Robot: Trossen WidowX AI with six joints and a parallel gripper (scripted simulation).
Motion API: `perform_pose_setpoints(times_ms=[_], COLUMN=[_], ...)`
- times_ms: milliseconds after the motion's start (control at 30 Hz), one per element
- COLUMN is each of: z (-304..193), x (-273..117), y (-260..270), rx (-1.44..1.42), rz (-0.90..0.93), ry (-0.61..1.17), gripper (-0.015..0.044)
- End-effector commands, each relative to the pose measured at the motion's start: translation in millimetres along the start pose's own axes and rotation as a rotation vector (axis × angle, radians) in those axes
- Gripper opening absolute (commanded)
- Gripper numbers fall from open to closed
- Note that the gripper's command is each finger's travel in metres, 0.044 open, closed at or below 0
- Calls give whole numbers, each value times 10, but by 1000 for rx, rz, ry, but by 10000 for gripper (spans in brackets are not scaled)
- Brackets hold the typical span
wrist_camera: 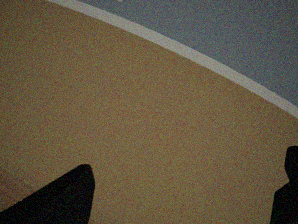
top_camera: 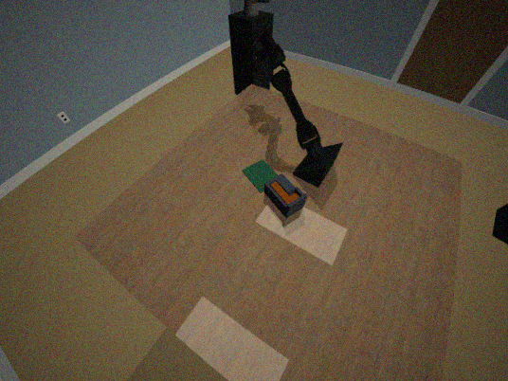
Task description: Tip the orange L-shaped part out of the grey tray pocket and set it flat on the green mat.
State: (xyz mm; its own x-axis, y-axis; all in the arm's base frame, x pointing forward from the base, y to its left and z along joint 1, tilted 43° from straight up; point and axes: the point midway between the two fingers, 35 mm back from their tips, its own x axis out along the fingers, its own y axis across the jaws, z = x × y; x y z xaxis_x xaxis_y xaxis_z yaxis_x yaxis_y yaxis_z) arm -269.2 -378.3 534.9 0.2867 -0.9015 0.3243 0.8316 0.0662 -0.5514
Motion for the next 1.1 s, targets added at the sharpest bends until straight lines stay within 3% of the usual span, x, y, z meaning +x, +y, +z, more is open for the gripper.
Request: perform_pose_setpoints(times_ms=[0,133,267,467,667,867,1067], z=[0,40,161,484,929,1235,1807], x=[27,279,769,1450,1836,1883,1691], y=[19,217,690,1675,2798,3731,4659], rx=[8,80,233,501,749,951,1050], rz=[2,23,74,185,320,467,626], ry=[-3,-32,-80,-119,-98,-34,6], gripper=[374,269,180,180,180,180,180])
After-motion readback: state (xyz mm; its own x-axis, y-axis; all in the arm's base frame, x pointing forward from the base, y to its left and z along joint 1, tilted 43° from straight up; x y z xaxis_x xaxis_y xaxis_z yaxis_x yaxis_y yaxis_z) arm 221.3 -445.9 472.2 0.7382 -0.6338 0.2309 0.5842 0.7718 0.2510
